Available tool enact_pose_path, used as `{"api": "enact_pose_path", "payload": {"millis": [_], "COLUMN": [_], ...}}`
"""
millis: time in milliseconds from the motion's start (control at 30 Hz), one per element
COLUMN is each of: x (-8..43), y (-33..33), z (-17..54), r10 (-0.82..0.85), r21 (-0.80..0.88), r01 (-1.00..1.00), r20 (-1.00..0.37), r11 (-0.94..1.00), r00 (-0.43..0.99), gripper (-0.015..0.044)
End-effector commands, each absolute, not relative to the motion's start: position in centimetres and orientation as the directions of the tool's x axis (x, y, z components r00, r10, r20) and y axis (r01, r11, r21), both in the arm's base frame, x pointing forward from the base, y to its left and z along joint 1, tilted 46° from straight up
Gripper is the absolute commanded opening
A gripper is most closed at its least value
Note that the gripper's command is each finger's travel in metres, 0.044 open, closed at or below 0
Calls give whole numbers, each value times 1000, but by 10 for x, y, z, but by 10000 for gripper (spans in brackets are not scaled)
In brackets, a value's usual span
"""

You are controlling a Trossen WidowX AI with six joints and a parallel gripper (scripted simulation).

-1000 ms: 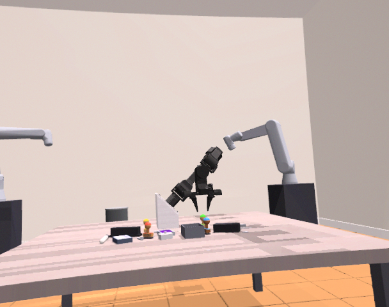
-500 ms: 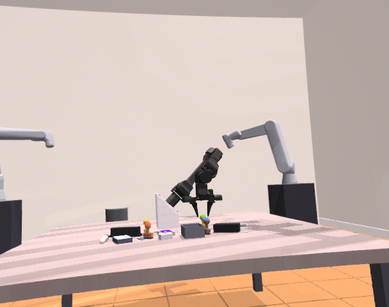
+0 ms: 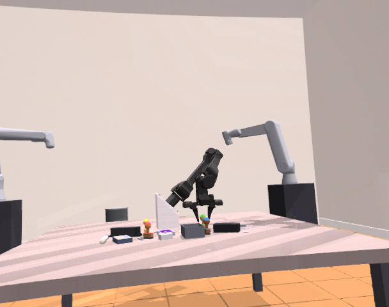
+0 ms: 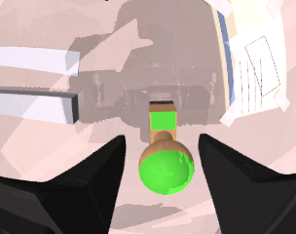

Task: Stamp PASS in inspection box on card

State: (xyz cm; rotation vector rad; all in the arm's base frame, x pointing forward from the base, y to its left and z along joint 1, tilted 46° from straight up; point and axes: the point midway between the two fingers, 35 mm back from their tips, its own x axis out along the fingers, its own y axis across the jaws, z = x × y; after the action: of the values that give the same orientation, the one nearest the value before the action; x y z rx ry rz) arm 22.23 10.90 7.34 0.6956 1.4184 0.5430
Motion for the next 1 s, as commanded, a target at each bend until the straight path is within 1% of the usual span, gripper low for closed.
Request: {"api": "enact_pose_path", "payload": {"millis": [0,400,533,833,900,933,967], "x": [219,219,221,221,221,221,221], "y": [115,117,117,117,117,116,116], "z": [66,65,67,67,67,67,68], "r10": [712,713,716,716,716,715,715], "r21": [717,718,721,721,721,721,721], "r01": [74,74,67,67,66,66,66], "r20": [-697,-696,-693,-693,-693,-693,-693], "r11": [693,692,690,690,690,690,690], "r00": [85,85,88,88,88,88,88], "gripper": [229,229,124,64,12,0,0]}}
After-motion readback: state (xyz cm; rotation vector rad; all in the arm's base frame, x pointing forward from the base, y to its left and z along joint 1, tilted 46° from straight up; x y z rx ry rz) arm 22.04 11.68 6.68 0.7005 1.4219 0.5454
